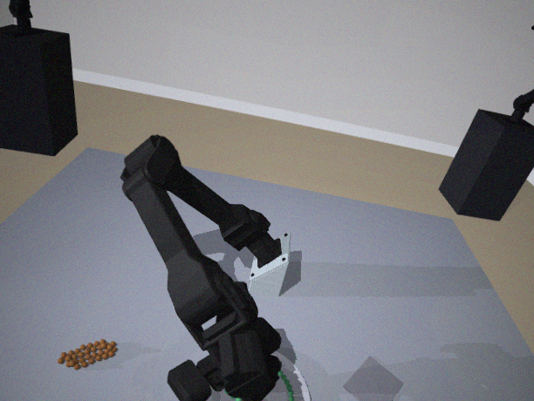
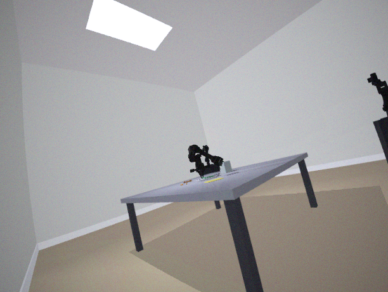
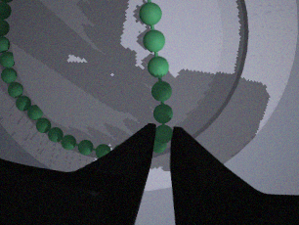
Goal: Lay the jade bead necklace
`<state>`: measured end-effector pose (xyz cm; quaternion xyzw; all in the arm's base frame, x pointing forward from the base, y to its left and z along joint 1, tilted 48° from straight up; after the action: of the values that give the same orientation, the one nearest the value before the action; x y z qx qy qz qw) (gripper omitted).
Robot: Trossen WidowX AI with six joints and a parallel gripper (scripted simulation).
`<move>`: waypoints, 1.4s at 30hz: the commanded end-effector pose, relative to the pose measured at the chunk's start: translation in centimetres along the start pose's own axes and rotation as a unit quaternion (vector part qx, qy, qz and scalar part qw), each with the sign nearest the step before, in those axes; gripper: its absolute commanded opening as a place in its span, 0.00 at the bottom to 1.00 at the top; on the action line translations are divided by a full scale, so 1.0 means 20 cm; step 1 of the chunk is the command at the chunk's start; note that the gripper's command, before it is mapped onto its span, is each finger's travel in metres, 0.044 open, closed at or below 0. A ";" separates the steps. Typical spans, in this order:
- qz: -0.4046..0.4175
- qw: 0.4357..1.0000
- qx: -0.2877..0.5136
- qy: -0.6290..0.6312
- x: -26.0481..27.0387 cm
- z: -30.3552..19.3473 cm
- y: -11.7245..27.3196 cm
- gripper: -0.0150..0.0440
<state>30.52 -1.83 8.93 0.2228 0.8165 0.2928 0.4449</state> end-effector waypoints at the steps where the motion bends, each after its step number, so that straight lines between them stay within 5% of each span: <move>1: 0.000 1.000 0.000 0.000 0.00 0.00 0.00 0.25; 32: -0.002 1.000 0.000 0.003 -0.04 -0.02 -0.01 0.25; 42: -0.001 1.000 0.000 0.001 -0.05 -0.01 0.01 0.70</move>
<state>30.74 -2.44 9.68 0.2217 0.8172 0.2925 0.4444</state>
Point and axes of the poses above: the point midway between the two fingers, 35 mm back from their tips, its own y axis back along the fingers, its own x axis across the jaws, z = x × y, the point moved 10 cm from there along y, back along the fingers, and after that the axes turned 11 degrees about -y, right-handed, at the moved point
